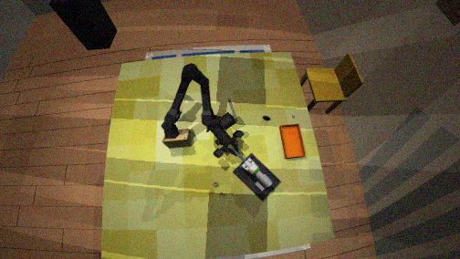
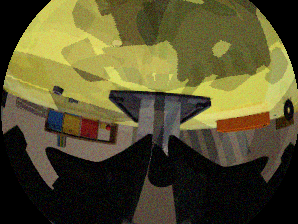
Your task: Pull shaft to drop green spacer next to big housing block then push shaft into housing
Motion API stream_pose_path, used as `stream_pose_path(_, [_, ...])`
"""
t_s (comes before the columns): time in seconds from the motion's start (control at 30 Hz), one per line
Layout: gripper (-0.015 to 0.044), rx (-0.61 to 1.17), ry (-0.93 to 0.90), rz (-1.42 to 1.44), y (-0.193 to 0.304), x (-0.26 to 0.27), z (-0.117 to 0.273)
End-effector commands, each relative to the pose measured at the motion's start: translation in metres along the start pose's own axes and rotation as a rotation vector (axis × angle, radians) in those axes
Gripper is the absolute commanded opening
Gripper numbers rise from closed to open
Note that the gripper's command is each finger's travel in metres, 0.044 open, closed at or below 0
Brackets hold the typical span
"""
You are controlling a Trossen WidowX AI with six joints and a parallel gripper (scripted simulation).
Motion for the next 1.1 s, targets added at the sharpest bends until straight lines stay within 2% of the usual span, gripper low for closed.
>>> stream_pose_path(0.0, [0.0000, -0.002, -0.002, -0.004, -0.0010, 0.0010, 0.0009])
stream_pose_path(1.07, [0.0000, -0.002, -0.002, -0.004, -0.0027, 0.0012, 0.0039])
Point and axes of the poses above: the point midway between the two fingers, 35 mm back from their tips, its own z axis back along the fingers, its own x axis across the jaws, y = z × x, the point moved 3 cm from there along z, back along the fingers, and after that the axes turned 6 degrees about -z, right-handed, at the moved point
